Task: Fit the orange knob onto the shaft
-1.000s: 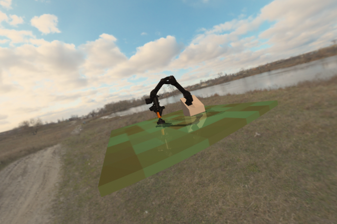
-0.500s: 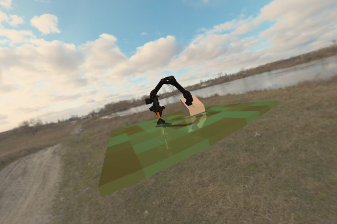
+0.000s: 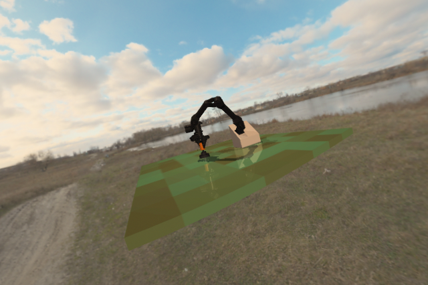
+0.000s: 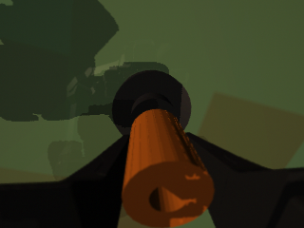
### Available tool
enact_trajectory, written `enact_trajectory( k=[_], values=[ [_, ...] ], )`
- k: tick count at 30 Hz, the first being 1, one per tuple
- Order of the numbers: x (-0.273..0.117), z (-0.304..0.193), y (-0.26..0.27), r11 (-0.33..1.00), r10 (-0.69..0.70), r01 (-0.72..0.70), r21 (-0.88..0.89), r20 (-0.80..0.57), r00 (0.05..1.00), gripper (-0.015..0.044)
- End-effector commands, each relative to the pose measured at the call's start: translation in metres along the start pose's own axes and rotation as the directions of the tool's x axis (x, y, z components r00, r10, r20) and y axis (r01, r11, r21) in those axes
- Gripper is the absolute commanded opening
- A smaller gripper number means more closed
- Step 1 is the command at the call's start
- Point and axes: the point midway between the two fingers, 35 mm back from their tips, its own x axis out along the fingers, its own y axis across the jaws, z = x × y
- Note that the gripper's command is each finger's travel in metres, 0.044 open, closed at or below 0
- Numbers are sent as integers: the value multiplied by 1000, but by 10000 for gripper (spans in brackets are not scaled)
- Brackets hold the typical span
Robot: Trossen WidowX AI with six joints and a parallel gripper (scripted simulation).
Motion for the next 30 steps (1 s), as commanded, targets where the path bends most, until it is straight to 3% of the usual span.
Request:
enact_trajectory(
  k=[1, 12, 19, 30],
  values=[
    [1, 1, 1, 1000, 2, -2, 0, 5, 1000, 0],
    [-4, 3, 1, 1000, 2, -2, 0, 5, 1000, 0],
    [-5, 4, 1, 980, 2, -1, -198, 5, 1000, 0],
    [-3, 4, -1, 978, 2, -1, -208, 5, 1000, 0]
  ],
)
